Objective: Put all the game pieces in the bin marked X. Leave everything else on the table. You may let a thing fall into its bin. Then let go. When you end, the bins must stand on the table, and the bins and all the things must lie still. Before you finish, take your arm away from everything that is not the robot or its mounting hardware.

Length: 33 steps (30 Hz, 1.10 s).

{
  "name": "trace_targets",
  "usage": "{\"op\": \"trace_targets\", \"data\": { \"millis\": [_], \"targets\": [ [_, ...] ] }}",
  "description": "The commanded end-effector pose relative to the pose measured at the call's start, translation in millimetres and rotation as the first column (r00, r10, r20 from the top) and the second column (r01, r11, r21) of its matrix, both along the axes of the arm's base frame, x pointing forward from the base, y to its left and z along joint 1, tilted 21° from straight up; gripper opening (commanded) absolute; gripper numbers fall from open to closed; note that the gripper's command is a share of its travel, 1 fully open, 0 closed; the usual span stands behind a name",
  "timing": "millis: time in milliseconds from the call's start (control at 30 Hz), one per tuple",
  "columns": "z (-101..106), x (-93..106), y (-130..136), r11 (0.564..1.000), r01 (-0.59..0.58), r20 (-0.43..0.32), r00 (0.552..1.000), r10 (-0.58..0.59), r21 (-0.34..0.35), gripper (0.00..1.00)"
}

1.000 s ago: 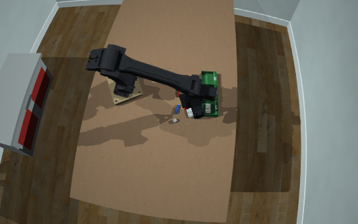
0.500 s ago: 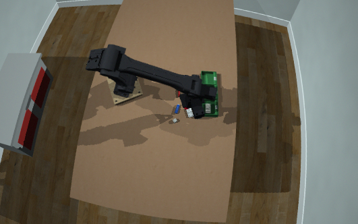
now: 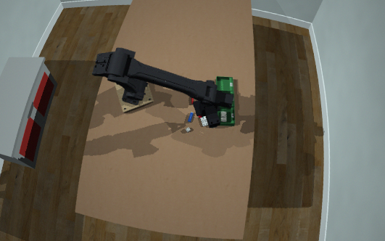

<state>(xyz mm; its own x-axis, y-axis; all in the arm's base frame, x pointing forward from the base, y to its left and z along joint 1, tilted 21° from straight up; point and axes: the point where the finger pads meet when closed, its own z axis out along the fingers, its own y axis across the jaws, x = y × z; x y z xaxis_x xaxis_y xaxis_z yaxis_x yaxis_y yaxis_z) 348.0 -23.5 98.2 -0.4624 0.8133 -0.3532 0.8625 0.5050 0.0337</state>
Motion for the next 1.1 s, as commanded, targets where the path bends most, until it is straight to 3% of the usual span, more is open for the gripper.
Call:
{"op": "trace_targets", "data": {
  "millis": [0,33,67,100,567,867,900,1067],
  "targets": [
    [22,17.9,9,0.999,-0.033,0.045,0.998,0.033,0.0,0.39],
    [22,17.7,9,0.999,-0.033,0.045,0.998,0.033,0.0,0.39],
    [-2,7.0,3,1.0,-0.023,0.009,1.0,0.023,-0.001,0.39],
    [-7,5.9,-4,1.0,-0.007,0.005,1.0,0.007,-0.001,0.39],
    [-51,15.8,-20,1.0,-0.007,0.004,1.0,0.007,-0.001,0.39],
    [-58,17.2,-23,1.0,-0.007,0.004,1.0,0.007,-0.001,0.39],
    [-53,25.6,-23,1.0,-0.007,0.022,1.0,0.007,-0.002,0.39],
    [-63,17.1,-25,1.0,-0.007,0.004,1.0,0.007,-0.002,0.39]
  ]
}}
